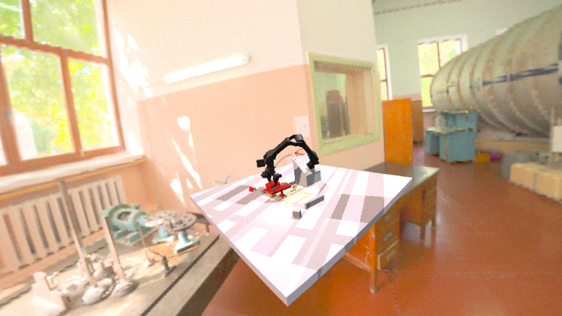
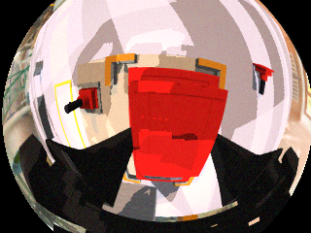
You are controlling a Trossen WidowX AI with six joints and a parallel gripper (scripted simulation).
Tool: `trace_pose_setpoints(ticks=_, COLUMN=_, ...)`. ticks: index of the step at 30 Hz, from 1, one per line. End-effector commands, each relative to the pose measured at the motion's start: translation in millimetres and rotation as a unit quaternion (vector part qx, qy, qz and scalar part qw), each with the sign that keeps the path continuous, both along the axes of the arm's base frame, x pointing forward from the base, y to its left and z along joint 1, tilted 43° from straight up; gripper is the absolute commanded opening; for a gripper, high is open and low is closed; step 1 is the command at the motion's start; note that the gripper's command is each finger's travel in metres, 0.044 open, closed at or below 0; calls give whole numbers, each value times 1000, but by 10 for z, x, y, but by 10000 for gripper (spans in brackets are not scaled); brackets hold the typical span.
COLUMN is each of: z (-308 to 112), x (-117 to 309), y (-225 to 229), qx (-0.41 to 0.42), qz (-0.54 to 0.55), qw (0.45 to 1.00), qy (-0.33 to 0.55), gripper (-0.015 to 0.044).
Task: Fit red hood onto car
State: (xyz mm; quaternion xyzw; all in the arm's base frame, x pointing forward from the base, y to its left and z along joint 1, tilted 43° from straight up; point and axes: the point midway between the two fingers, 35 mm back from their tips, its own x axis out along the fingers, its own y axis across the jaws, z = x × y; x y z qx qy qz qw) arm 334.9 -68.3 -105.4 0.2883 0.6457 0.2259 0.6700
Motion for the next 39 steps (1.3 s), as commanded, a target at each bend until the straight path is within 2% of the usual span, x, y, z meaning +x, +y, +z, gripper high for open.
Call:
trace_pose_setpoints(ticks=1, z=-5, x=1, y=-5, qx=2, qz=-3, qw=1000, qy=0, gripper=0)
trace_pose_setpoints(ticks=39, z=-76, x=11, y=62, qx=2, qz=-3, qw=1000, qy=0, gripper=0)
